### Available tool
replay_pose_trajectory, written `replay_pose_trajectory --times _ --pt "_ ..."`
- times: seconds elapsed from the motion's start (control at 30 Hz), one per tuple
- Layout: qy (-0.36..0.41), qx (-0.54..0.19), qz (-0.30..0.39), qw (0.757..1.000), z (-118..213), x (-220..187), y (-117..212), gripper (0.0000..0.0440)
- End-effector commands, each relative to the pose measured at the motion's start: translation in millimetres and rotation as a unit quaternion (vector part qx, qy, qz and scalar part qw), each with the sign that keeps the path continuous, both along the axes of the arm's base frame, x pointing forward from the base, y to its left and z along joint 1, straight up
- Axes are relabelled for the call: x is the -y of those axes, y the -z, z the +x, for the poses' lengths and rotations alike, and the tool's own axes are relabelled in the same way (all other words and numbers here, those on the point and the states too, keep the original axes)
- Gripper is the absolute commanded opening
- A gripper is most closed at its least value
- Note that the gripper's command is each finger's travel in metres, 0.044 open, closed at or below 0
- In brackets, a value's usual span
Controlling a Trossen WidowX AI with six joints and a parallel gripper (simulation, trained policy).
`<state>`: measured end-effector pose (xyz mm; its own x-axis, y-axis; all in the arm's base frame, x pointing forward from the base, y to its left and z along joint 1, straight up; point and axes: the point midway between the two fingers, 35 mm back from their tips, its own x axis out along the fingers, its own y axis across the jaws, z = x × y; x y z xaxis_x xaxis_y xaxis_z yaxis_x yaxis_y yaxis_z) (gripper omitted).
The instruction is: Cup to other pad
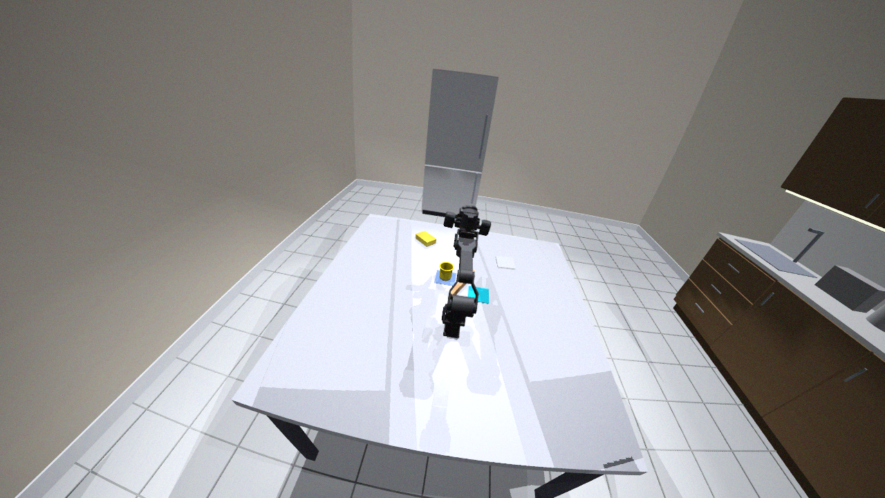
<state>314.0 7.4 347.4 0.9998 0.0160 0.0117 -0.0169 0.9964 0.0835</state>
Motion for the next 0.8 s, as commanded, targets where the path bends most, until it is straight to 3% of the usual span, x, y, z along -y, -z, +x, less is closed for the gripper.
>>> replay_pose_trajectory --times 0.0,0.13,0.77 --pt "-0.002 -0.020 0.016 1.000 6 -2 1 0.0126" --pt "-0.006 -0.039 0.038 0.999 10 -5 0 0.0146" --pt "-0.009 -0.144 0.149 0.978 28 -21 0 0.0160"
